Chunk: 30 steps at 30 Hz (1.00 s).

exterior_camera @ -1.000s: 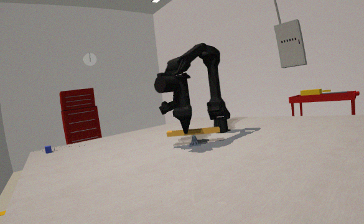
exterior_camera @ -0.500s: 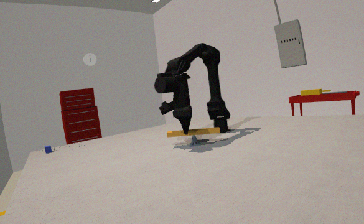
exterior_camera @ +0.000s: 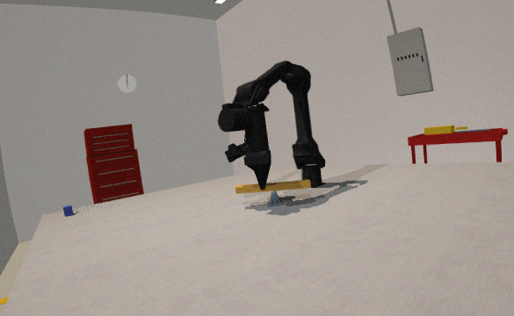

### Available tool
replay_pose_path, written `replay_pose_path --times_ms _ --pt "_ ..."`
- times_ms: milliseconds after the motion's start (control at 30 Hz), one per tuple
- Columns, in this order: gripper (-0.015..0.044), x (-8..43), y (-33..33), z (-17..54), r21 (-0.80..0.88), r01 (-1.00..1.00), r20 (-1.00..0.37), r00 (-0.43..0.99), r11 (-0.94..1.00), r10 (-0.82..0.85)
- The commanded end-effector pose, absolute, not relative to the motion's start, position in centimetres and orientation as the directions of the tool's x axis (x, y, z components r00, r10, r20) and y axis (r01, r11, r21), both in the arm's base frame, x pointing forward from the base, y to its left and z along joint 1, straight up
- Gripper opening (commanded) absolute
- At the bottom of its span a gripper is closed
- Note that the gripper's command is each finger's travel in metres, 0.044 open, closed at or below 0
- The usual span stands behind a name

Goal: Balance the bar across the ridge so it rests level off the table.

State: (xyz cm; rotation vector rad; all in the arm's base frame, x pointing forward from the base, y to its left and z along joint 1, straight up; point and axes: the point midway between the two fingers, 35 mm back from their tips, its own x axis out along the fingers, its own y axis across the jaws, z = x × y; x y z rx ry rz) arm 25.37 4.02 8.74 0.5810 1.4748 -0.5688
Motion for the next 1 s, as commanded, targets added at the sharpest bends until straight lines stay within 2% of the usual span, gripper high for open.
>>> replay_pose_path --times_ms 0,967 --pt "0.0000 25.39 4.06 8.67 0.016 0.672 -1.000 0.020 0.741 0.003" --pt "0.0000 25.38 4.04 8.43 0.016 0.672 -1.000 0.020 0.741 0.003"
